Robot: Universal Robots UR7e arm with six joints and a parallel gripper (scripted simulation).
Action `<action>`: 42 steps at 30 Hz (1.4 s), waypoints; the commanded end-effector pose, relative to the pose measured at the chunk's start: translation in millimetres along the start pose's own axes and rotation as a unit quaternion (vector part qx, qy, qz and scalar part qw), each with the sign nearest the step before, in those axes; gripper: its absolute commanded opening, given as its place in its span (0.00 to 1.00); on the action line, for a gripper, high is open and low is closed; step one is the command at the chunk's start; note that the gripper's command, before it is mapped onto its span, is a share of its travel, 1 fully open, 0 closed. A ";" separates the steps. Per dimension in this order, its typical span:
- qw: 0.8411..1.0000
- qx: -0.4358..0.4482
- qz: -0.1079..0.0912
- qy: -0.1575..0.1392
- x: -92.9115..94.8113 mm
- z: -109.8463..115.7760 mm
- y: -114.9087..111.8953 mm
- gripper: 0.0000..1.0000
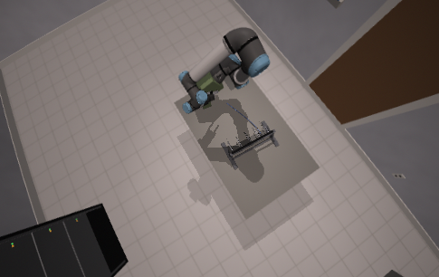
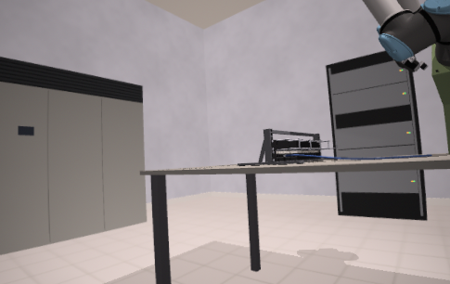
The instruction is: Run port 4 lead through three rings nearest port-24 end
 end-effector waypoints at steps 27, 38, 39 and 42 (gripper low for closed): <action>0.999 -0.031 -0.026 -0.027 7.8 12.1 8.9 1.00; 0.974 -0.157 -0.126 -0.099 35.0 53.9 36.8 1.00; 0.970 -0.170 -0.136 -0.104 37.5 57.7 39.3 1.00; 0.957 -0.209 -0.165 -0.117 44.8 68.5 46.6 1.00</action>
Point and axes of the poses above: the point where the finger pads meet when closed, its own x axis out along the fingers, its own y axis across the jaws, z = x × y, the point moved 10 cm from there along -x, back along the fingers, and after that the axes turned 14 degrees about x, right-handed, at the moved point
